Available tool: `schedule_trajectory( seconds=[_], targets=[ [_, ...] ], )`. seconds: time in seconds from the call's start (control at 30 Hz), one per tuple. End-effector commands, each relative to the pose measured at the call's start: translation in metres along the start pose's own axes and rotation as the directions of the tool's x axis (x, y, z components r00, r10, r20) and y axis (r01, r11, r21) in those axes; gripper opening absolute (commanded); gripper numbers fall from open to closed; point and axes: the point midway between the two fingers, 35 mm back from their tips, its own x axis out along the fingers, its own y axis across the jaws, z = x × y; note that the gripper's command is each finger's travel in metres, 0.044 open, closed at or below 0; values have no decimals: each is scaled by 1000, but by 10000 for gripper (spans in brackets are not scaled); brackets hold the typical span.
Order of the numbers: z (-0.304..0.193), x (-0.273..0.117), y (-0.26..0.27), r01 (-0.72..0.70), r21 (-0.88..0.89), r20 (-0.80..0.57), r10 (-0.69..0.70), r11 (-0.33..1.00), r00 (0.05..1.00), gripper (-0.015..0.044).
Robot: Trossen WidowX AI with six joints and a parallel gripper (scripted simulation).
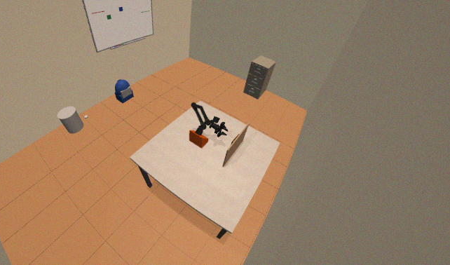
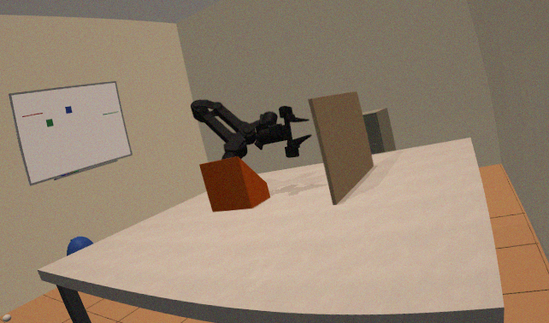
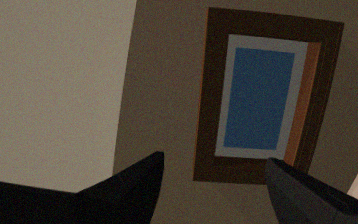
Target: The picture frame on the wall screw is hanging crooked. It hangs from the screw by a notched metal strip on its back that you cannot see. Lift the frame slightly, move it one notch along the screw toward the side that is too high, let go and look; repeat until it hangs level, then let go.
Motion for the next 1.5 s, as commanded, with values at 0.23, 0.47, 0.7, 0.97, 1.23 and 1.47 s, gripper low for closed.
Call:
schedule_trajectory(
  seconds=[0.23,0.47,0.7,0.97,1.23,1.47],
  targets=[
    [2,-1,-3,1,-7,6,-1,1000,1000,260],
    [-1,6,-1,0,-2,6,0,1000,1000,260],
    [-5,41,2,-5,14,4,5,1000,1000,260],
    [2,79,-3,-10,29,3,10,1000,1000,260],
    [2,79,-3,-10,29,3,10,1000,1000,260],
    [2,79,-3,-10,29,3,10,1000,1000,260]
  ],
)
